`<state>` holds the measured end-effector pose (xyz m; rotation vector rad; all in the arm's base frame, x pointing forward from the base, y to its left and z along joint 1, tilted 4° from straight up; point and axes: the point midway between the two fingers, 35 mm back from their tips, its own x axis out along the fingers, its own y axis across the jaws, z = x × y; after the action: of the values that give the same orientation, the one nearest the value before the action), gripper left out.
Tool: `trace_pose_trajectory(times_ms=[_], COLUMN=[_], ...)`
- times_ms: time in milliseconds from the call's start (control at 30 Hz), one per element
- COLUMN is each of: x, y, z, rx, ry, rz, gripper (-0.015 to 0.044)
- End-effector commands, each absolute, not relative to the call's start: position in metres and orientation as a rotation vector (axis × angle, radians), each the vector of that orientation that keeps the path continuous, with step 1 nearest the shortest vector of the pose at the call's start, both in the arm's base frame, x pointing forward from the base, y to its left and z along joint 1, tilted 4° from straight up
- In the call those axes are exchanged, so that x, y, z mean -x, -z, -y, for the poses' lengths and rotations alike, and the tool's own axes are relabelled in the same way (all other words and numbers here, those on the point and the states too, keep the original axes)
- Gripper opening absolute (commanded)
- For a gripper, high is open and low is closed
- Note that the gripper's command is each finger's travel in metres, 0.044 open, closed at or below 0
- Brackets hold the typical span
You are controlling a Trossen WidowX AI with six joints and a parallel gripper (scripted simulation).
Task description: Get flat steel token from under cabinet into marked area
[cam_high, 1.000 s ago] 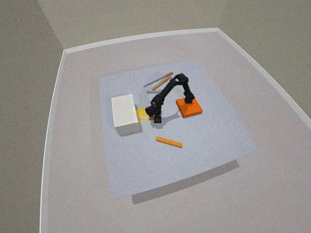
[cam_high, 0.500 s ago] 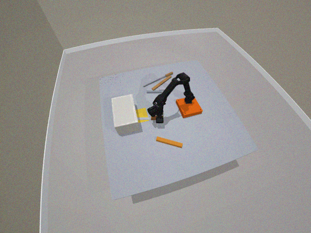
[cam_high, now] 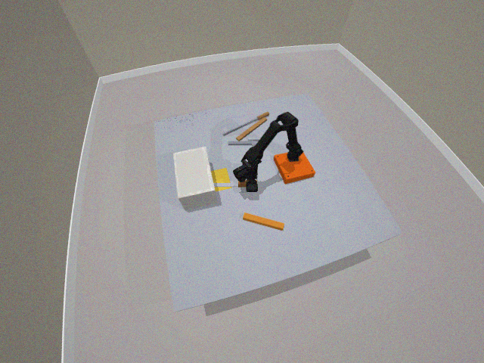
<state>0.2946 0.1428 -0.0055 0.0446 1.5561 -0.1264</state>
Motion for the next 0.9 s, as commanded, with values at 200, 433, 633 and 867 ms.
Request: trace_pose_trajectory(times_ms=[200, 433, 633, 867], x=[-0.279, -0.269, -0.261, -0.251], y=[0.007, 0.007, 0.007, 0.007], z=[-0.145, -0.146, -0.148, -0.149], rx=[-0.045, -0.045, -0.045, -0.045], ry=[0.126, 0.126, 0.126, 0.126], rz=[-1.561, -1.562, -1.563, -1.564], gripper=[0.0000, 0.0000, 0.0000, 0.0000])
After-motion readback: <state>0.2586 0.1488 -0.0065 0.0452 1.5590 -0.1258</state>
